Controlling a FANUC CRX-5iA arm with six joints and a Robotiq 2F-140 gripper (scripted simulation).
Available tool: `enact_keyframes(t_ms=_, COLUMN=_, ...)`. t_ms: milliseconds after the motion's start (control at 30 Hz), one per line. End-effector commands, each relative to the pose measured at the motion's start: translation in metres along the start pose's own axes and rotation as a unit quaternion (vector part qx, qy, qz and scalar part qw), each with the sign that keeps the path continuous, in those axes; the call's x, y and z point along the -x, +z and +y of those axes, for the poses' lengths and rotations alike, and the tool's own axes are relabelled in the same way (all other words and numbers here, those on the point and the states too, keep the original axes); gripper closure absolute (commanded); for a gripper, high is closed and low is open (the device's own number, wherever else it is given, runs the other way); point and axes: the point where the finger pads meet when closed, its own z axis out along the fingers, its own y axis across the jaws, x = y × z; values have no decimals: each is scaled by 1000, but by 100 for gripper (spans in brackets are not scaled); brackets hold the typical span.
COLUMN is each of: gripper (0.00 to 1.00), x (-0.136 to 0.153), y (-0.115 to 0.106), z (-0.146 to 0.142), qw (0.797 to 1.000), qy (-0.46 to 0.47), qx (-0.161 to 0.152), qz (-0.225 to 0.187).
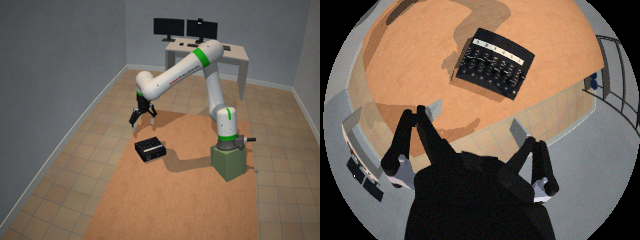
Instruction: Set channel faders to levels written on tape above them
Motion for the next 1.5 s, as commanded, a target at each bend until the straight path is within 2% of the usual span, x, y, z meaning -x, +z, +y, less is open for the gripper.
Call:
enact_keyframes(t_ms=0, gripper=0, x=0, y=0, z=0, qw=990, qy=132, qx=-23, qz=-37)
enact_keyframes(t_ms=133, gripper=0, x=0, y=0, z=0, qw=979, qy=196, qx=-34, qz=-55)
enact_keyframes(t_ms=1467, gripper=0, x=0, y=0, z=0, qw=979, qy=196, qx=-34, qz=-55)
